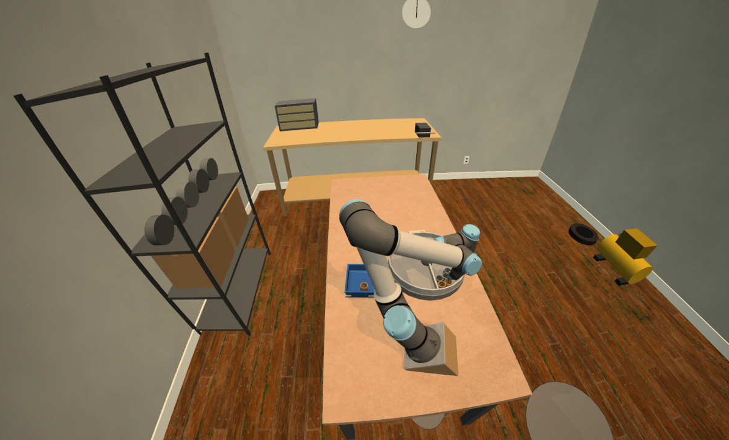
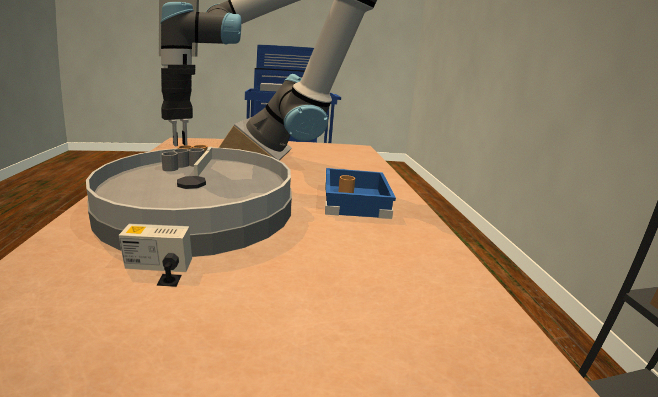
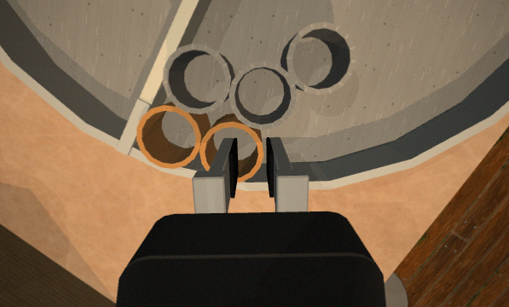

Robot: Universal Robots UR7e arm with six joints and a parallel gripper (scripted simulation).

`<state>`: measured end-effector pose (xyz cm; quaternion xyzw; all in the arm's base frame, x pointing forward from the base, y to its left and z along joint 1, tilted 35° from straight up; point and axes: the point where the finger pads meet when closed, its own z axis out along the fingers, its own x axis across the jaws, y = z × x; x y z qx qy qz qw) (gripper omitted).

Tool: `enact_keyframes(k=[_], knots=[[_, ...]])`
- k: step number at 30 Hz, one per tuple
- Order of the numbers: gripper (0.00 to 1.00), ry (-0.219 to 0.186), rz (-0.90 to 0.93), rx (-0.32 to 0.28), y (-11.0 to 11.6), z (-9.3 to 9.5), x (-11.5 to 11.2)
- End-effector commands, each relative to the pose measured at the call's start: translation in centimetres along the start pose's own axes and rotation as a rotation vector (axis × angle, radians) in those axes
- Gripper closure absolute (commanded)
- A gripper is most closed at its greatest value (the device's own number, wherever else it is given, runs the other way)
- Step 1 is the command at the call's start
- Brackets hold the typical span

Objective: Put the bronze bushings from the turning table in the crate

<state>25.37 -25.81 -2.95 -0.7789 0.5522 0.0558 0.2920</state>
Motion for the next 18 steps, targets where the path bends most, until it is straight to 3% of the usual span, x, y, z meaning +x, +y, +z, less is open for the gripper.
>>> enact_keyframes(k=[1, 18], knots=[[0.55, 0.001, 0.000, 0.000, 0.01, 0.05, 0.04], [0.55, 0.001, 0.000, 0.000, 0.01, 0.50, 0.04]])
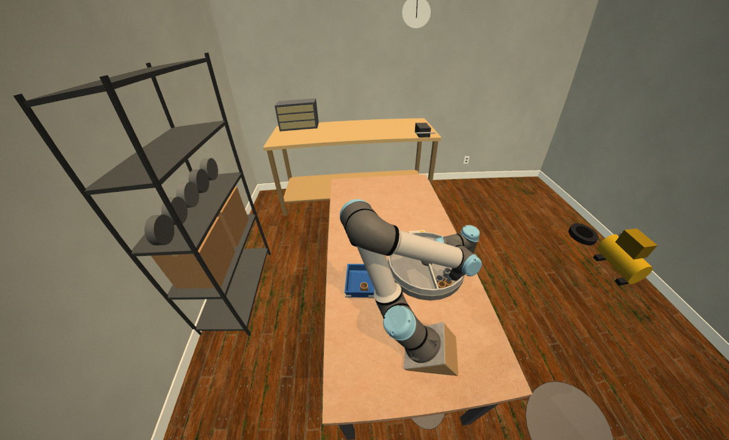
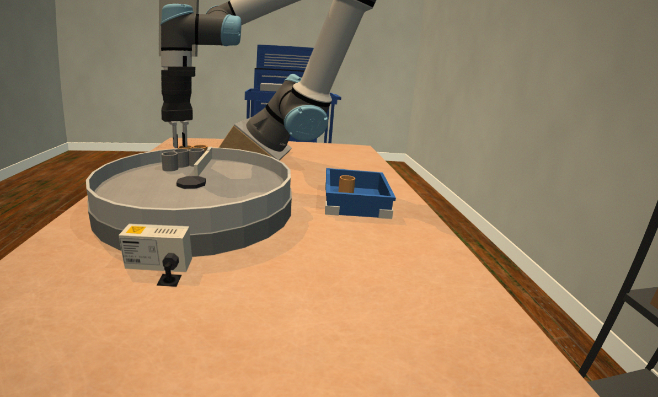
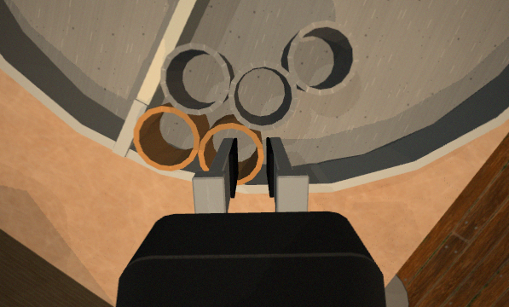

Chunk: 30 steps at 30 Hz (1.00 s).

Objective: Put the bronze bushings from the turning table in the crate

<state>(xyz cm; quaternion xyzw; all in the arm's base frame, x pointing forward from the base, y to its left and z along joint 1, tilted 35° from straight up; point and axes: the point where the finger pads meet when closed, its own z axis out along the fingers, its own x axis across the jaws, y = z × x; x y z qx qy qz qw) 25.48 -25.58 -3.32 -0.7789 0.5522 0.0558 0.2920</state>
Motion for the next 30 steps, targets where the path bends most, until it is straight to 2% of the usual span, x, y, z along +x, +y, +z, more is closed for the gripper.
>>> enact_keyframes(k=[1, 30], knots=[[0.55, 0.001, 0.000, 0.000, 0.01, 0.14, 0.04], [0.55, 0.001, 0.000, 0.000, 0.01, 0.86, 0.04]])
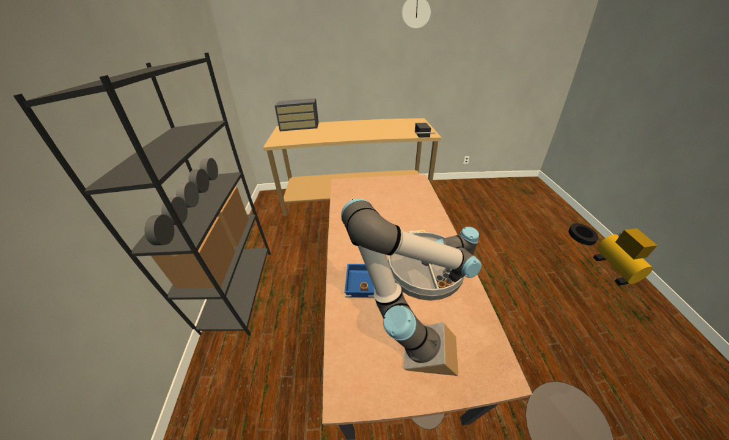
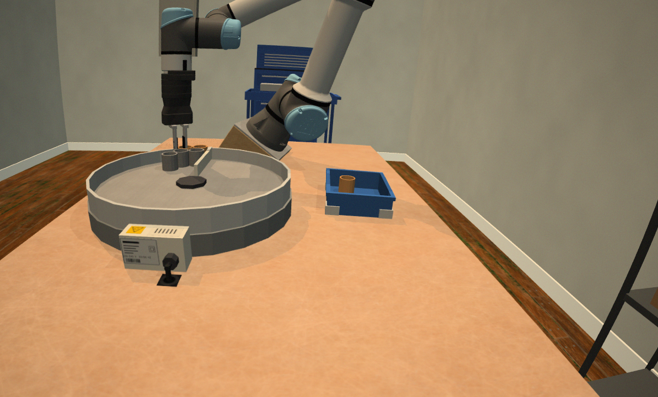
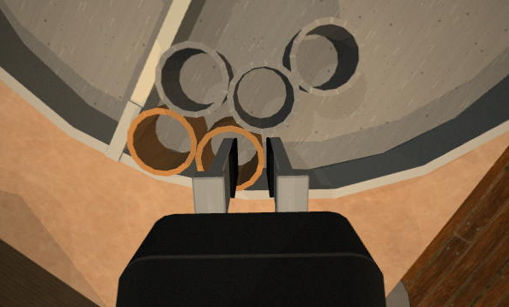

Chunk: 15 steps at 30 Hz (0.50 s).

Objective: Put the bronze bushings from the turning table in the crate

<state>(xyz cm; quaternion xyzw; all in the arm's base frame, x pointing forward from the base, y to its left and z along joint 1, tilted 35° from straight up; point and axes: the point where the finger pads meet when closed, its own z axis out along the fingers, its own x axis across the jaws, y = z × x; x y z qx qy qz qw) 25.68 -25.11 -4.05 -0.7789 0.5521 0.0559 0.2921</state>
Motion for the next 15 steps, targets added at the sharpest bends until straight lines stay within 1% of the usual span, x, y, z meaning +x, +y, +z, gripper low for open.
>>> enact_keyframes(k=[1, 8, 15], knots=[[0.55, 0.001, 0.000, 0.000, 0.01, -0.04, 0.04], [0.55, 0.001, 0.000, 0.000, 0.01, 0.41, 0.04], [0.55, 0.001, 0.000, 0.000, 0.01, 0.41, 0.04]])
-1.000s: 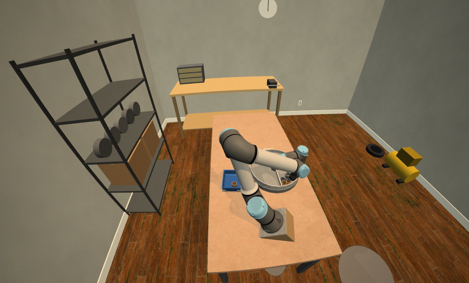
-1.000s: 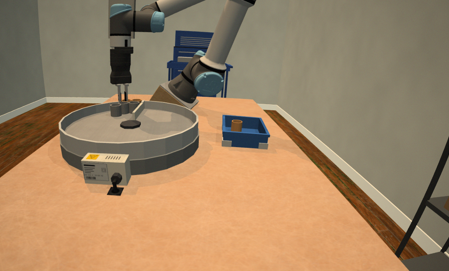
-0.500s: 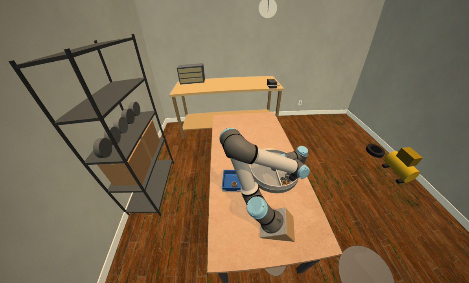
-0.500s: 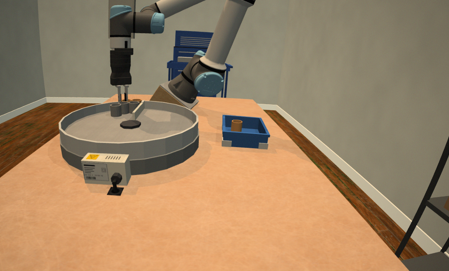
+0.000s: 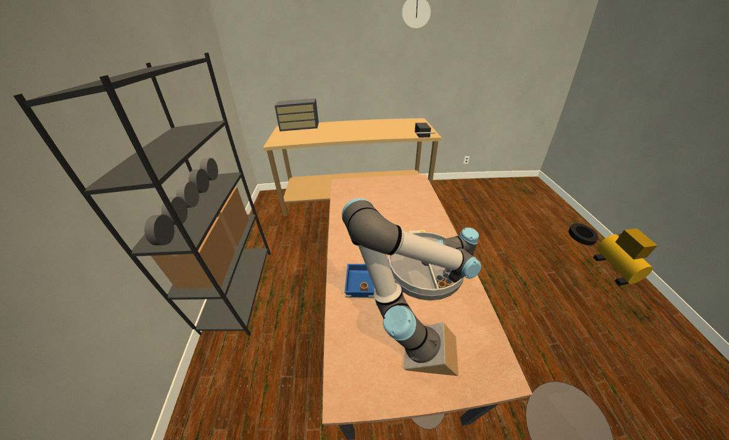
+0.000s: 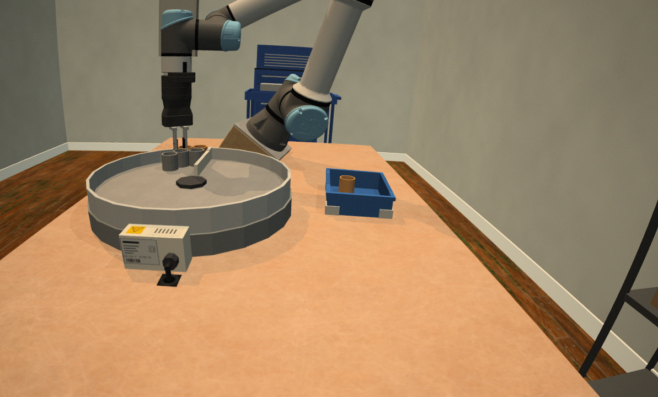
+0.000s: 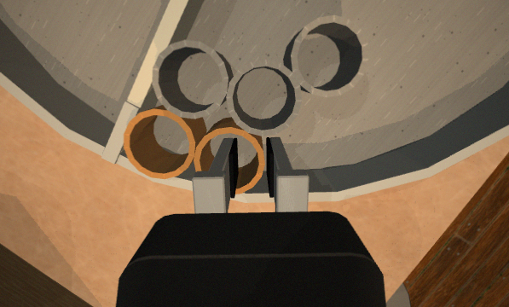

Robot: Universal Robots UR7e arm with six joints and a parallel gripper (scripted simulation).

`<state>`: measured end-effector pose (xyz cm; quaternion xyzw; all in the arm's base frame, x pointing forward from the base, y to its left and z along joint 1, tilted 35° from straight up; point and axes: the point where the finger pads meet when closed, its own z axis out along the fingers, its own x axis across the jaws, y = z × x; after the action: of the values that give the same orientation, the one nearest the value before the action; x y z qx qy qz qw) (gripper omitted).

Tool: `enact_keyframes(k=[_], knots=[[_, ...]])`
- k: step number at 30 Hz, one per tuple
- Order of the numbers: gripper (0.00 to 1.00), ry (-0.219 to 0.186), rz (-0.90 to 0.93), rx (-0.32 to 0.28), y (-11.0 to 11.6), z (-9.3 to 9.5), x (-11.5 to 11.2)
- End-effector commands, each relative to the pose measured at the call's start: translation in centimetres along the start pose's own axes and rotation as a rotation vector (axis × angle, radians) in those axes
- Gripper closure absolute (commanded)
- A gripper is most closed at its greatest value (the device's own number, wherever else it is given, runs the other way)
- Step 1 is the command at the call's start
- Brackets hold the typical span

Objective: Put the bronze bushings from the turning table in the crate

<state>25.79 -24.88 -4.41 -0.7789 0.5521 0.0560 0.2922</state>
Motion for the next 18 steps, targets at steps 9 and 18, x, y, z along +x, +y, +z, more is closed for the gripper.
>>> enact_keyframes(k=[9, 18], knots=[[0.55, 0.001, 0.000, 0.000, 0.01, 0.33, 0.05], [0.55, 0.001, 0.000, 0.000, 0.01, 0.42, 0.05]])
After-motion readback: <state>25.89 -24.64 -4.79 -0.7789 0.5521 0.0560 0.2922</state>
